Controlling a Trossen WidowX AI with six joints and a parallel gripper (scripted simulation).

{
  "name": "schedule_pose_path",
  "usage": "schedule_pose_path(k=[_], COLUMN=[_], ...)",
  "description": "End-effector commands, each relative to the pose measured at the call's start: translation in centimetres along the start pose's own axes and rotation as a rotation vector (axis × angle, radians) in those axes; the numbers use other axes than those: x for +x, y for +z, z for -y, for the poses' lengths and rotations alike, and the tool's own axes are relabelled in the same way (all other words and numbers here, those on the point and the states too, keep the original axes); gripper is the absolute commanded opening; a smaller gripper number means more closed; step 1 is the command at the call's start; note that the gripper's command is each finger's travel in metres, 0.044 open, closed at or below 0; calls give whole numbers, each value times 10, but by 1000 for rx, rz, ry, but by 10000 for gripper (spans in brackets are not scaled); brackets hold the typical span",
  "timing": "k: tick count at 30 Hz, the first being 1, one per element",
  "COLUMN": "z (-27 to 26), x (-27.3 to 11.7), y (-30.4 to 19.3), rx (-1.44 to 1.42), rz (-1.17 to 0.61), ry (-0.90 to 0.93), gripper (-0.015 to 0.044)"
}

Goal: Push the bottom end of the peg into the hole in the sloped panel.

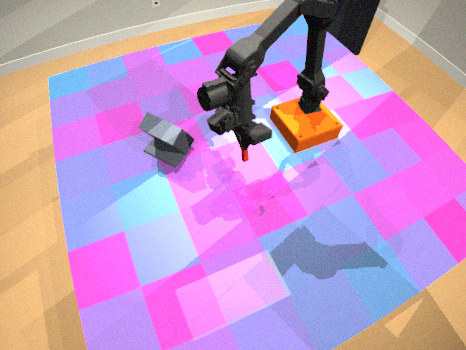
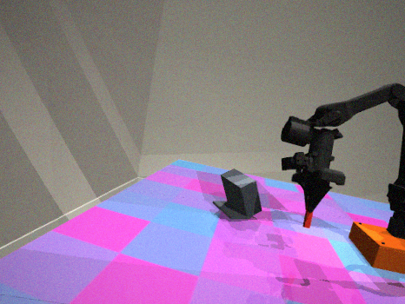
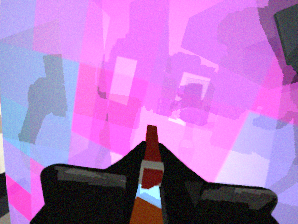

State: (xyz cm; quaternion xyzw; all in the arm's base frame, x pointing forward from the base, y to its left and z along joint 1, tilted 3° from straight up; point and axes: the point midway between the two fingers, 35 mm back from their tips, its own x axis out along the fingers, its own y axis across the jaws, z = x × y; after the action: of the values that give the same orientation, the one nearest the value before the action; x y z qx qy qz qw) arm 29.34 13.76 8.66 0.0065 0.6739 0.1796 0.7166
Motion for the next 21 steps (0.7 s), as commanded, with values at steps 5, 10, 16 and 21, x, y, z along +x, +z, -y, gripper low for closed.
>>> schedule_pose_path(k=[5,10,16,21], z=[8,13,20,25], x=[-1,-2,-3,-4], y=[5,7,10,13], rx=[-23,-33,-47,-58], rz=[21,34,52,67], ry=[33,50,69,85], gripper=[0,0,0,0])
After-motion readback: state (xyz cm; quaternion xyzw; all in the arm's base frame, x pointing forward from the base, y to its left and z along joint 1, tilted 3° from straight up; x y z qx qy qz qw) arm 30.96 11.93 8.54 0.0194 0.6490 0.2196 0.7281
